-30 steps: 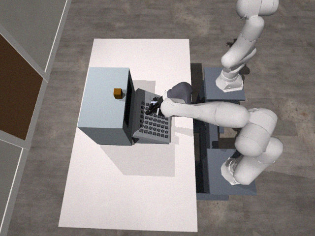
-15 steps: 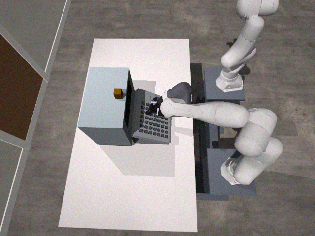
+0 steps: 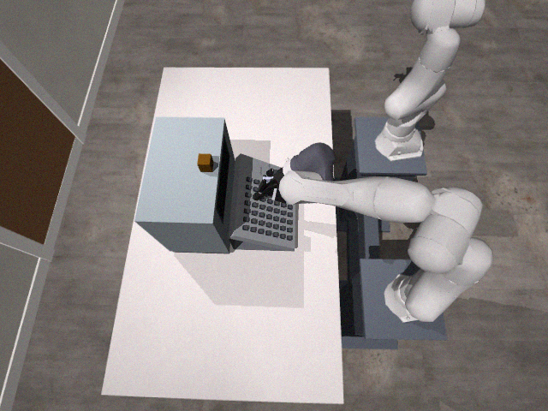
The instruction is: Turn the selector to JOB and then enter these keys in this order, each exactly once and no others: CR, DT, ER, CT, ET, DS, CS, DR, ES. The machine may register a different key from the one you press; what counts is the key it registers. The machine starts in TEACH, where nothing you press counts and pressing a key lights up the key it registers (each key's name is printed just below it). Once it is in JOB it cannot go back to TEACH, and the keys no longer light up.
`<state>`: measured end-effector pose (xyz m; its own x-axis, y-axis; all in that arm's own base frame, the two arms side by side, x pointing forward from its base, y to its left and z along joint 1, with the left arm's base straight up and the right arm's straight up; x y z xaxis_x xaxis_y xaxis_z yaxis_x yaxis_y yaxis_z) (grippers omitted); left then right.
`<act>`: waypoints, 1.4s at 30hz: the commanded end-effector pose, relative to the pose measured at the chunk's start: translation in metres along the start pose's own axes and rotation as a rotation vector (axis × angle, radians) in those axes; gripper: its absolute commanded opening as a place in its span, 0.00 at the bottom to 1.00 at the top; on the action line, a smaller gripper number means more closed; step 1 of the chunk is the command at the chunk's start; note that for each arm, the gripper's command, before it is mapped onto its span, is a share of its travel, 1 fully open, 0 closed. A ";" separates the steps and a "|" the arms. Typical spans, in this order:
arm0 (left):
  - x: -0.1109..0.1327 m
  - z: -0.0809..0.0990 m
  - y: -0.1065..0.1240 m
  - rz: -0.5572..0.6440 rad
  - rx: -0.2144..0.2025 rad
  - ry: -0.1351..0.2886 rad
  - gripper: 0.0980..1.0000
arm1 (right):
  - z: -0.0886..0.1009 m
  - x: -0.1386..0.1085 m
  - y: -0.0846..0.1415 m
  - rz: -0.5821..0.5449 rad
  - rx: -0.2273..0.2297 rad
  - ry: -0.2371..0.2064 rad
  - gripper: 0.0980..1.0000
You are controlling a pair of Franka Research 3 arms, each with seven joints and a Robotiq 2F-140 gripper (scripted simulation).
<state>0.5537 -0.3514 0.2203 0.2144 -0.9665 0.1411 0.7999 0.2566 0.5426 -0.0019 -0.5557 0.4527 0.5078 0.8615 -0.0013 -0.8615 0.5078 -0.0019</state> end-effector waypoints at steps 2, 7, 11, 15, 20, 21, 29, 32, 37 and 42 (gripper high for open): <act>0.001 -0.001 0.001 0.003 0.002 -0.004 0.00 | 0.000 0.001 0.001 0.004 0.002 -0.001 1.00; 0.001 -0.001 0.001 0.003 0.002 -0.004 0.00 | 0.000 0.001 0.001 0.004 0.002 -0.001 1.00; 0.001 0.000 0.001 0.003 0.002 -0.004 0.00 | 0.000 0.001 0.001 0.004 0.002 -0.001 1.00; 0.001 0.002 0.001 0.003 0.002 -0.004 0.00 | 0.000 0.001 0.001 0.004 0.002 -0.001 1.00; 0.000 0.009 0.001 0.003 0.002 -0.004 0.00 | 0.000 0.001 0.001 0.004 0.002 -0.001 1.00; 0.000 0.011 0.001 0.003 0.002 -0.004 0.00 | 0.000 0.001 0.001 0.004 0.002 -0.001 1.00; 0.000 0.021 0.001 0.003 0.002 -0.004 0.00 | 0.000 0.001 0.001 0.004 0.002 -0.001 1.00; 0.000 0.026 0.001 0.003 0.002 -0.004 0.00 | 0.000 0.001 0.001 0.004 0.002 -0.001 1.00; 0.000 0.031 0.001 0.003 0.002 -0.004 0.00 | 0.000 0.001 0.001 0.004 0.002 -0.001 1.00; 0.000 0.032 0.001 0.003 0.002 -0.004 0.00 | 0.000 0.001 0.001 0.004 0.002 -0.001 1.00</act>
<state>0.5386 -0.3526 0.2486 0.2170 -0.9637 0.1555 0.7944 0.2669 0.5456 -0.0019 -0.5557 0.4527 0.5078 0.8615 -0.0013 -0.8615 0.5078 -0.0019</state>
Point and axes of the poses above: on each arm, the point where the finger pads meet when closed, its own z axis back along the fingers, its own y axis across the jaws, x = y × z, the point moved 4 cm from there along z, back along the fingers, and after that the axes turned 15 degrees about z, right-handed, at the moved point
